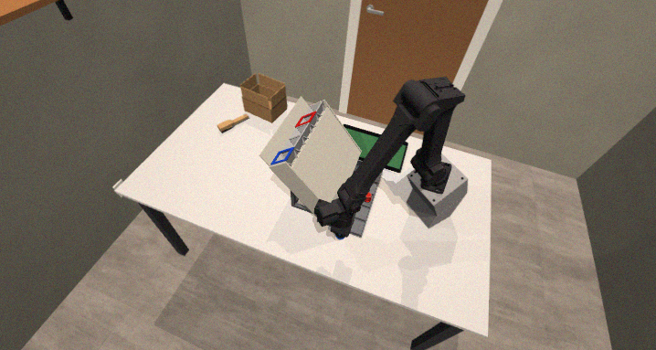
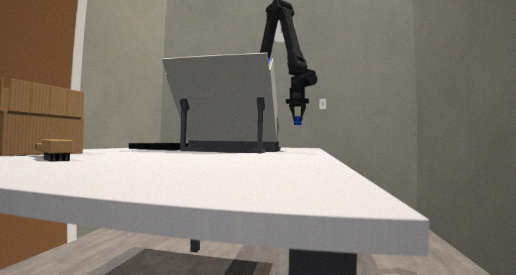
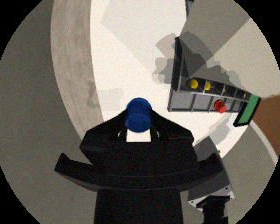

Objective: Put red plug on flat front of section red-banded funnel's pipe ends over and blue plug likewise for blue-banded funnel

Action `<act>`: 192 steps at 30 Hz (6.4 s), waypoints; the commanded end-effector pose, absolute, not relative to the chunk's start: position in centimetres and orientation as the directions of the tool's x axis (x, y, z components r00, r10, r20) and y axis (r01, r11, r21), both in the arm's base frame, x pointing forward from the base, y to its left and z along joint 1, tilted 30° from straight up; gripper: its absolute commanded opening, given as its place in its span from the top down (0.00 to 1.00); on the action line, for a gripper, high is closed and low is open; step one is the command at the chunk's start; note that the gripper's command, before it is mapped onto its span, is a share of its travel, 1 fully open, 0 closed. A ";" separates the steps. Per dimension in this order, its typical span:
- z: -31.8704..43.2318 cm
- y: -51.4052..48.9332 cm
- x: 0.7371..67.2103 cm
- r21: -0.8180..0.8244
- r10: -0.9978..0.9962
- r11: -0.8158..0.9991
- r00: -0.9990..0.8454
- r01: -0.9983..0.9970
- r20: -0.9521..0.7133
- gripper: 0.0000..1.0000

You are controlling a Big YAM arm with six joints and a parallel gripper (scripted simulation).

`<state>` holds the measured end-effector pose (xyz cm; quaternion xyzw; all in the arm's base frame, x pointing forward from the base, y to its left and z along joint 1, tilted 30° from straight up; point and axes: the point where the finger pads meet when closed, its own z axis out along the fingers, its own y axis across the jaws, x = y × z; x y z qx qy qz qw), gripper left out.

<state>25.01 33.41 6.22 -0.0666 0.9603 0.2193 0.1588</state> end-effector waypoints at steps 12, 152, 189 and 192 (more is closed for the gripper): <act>6.1 33.2 25.5 0.404 -0.056 0.893 -0.938 -0.200 -0.341 1.00; -16.8 5.2 29.6 0.383 -0.062 0.903 -0.941 -0.194 -0.332 1.00; -16.9 5.4 29.4 0.383 -0.056 0.904 -0.940 -0.191 -0.336 1.00; -17.0 5.4 29.3 0.381 -0.055 0.904 -0.938 -0.192 -0.342 1.00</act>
